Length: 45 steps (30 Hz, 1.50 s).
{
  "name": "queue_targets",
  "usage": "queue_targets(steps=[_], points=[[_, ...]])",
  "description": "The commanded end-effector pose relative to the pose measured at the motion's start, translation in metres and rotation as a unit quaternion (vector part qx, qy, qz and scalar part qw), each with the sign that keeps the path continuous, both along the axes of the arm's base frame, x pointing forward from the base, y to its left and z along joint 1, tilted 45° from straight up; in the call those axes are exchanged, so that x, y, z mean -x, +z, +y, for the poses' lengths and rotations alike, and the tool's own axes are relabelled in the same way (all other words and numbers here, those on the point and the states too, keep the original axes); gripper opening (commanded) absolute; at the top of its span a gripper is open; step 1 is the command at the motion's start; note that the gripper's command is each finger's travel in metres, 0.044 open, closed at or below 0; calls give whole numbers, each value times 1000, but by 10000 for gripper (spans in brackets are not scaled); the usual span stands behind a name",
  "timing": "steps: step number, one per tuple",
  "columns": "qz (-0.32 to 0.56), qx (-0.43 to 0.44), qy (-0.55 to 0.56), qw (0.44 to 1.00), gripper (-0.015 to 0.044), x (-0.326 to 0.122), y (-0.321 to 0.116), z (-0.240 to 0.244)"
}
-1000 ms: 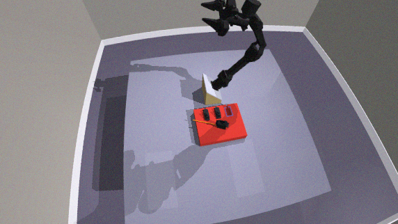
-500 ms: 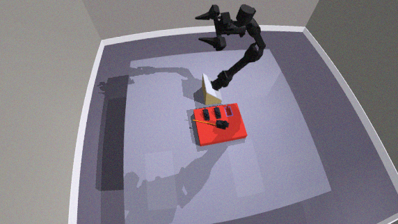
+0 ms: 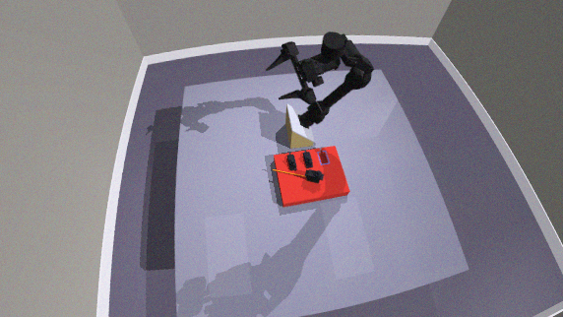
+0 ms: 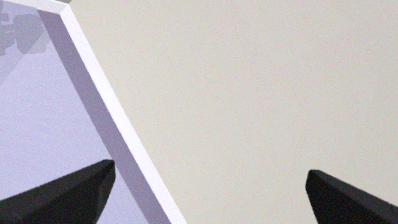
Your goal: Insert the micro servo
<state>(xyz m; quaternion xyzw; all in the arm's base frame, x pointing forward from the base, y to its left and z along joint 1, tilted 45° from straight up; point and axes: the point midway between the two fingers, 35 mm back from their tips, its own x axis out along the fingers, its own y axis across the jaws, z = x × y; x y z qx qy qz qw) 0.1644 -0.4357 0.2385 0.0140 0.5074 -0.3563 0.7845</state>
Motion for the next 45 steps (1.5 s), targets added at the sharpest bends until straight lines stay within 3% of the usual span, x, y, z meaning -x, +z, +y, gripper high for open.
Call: queue_targets(steps=[1,22,45], points=[[17,-32,62,997,440,-19,-23,15],[71,-163,380,908,440,-94,-111,119],[38,-277,674,684,440,-120,-173,269]])
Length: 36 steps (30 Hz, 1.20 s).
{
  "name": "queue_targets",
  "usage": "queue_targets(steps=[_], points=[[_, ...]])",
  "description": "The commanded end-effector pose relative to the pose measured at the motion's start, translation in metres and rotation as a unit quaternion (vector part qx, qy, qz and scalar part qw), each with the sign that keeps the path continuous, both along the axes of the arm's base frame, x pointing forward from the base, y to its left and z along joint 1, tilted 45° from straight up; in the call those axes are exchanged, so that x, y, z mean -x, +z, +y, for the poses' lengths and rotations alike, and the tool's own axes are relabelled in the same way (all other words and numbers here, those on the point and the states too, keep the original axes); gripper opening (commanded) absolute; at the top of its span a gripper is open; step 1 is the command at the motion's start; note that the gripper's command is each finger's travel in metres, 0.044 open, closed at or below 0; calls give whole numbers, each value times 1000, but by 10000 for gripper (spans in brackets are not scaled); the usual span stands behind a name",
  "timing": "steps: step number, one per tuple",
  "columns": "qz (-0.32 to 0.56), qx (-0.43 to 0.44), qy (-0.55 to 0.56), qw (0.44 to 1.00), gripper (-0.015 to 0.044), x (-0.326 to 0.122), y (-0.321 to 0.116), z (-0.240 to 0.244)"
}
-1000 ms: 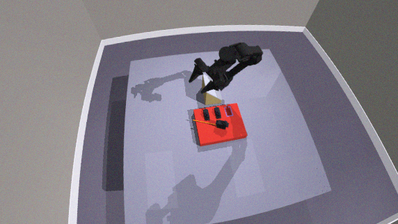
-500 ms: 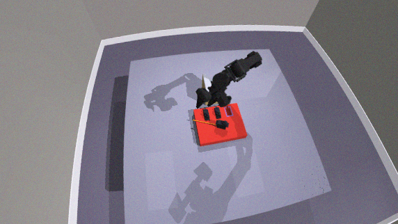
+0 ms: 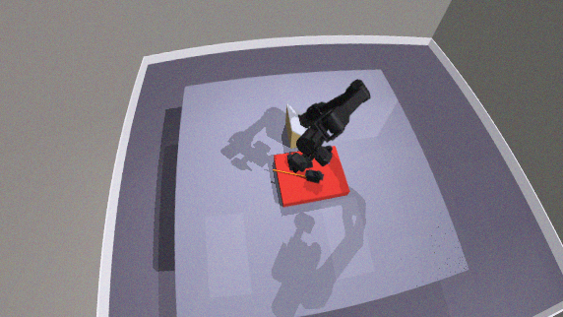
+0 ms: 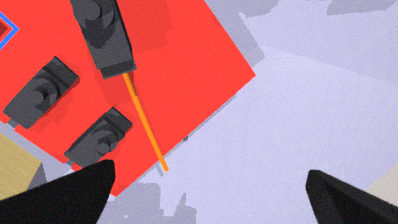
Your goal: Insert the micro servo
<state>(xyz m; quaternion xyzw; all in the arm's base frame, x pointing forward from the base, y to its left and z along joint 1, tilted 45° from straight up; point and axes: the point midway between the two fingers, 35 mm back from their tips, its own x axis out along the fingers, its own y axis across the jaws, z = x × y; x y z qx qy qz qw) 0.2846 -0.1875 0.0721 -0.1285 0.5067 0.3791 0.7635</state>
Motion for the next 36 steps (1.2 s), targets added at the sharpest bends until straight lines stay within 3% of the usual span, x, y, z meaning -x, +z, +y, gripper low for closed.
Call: queue_targets(steps=[1,11,36], points=[[-7,-39,55,998,440,0,-8,28],[-32,-124,169,977,440,3,-18,89],[-33,-126,171,977,440,-1,-46,118]])
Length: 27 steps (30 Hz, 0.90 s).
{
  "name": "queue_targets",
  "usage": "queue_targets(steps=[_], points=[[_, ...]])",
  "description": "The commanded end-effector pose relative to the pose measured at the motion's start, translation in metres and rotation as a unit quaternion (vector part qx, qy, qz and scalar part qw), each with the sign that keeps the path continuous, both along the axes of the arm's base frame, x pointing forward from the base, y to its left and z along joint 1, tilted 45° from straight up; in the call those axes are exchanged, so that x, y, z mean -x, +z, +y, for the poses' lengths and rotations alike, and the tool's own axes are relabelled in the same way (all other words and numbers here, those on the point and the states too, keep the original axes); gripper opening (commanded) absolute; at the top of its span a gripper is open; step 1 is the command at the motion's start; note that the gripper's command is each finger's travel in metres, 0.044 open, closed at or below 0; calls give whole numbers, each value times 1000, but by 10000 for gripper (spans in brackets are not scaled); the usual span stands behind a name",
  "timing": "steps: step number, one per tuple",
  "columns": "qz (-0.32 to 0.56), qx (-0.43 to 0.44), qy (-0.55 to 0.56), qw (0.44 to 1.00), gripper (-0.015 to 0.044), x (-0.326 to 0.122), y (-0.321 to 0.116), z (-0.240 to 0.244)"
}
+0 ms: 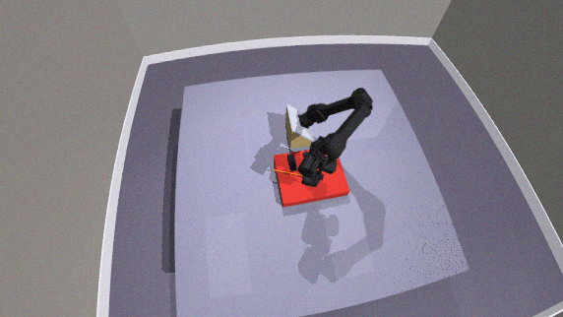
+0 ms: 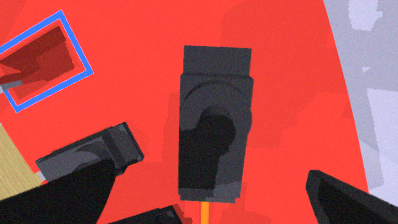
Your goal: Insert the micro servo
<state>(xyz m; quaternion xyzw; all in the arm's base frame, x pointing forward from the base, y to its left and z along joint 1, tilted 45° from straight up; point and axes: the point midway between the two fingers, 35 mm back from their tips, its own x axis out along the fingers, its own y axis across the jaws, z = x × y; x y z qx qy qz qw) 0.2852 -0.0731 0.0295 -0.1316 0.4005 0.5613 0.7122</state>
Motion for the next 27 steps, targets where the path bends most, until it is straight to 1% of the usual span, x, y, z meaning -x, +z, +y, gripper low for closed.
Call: queue_targets(steps=[1,5,17,23,26,27], points=[[0,-2,-3,1000,440,0,-4,5],[0,-3,-3,1000,440,-1,-7,8],[0,-3,-3,1000,125,-1,-7,8],[0,-3,-3,1000,85,-1,-7,8],[0,-2,-3,1000,6,-1,-4,4],[1,-2,-3,1000,0,0,-2,2]])
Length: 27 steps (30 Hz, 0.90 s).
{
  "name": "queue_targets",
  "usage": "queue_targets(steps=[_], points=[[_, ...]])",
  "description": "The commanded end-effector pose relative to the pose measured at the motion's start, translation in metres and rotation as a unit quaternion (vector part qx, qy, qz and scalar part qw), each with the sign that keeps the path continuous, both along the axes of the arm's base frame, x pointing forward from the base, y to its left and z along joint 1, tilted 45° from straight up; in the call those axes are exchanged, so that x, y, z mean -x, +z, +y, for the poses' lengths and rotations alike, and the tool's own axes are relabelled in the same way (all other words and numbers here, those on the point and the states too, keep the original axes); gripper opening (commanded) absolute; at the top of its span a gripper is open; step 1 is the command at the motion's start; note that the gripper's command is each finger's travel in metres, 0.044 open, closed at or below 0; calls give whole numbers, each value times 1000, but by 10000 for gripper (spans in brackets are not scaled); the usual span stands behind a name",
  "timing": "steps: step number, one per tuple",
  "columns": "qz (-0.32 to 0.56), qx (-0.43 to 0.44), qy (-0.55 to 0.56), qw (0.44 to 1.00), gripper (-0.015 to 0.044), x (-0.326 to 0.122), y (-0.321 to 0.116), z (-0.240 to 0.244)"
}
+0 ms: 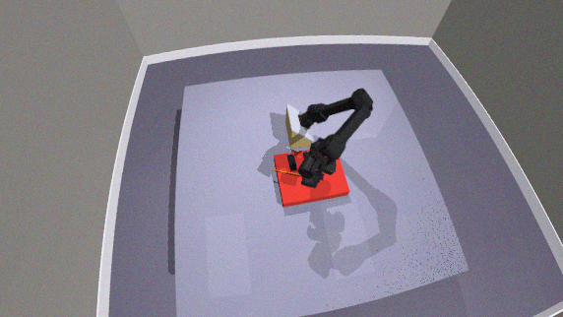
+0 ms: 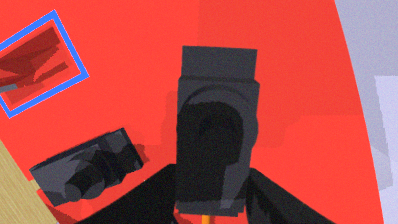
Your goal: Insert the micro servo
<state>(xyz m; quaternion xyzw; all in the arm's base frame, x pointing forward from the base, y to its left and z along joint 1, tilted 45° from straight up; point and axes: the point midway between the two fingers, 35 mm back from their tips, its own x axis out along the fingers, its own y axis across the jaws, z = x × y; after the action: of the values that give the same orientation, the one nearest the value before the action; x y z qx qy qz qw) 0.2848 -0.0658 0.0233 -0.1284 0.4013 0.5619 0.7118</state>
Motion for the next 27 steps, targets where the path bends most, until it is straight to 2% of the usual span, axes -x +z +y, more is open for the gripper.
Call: queue_targets(steps=[1,6,27], points=[[-2,0,-2,1000,0,0,7,-7],[-2,0,-2,1000,0,4,23,-17],[-2,0,-2,1000,0,-3,19,-22]])
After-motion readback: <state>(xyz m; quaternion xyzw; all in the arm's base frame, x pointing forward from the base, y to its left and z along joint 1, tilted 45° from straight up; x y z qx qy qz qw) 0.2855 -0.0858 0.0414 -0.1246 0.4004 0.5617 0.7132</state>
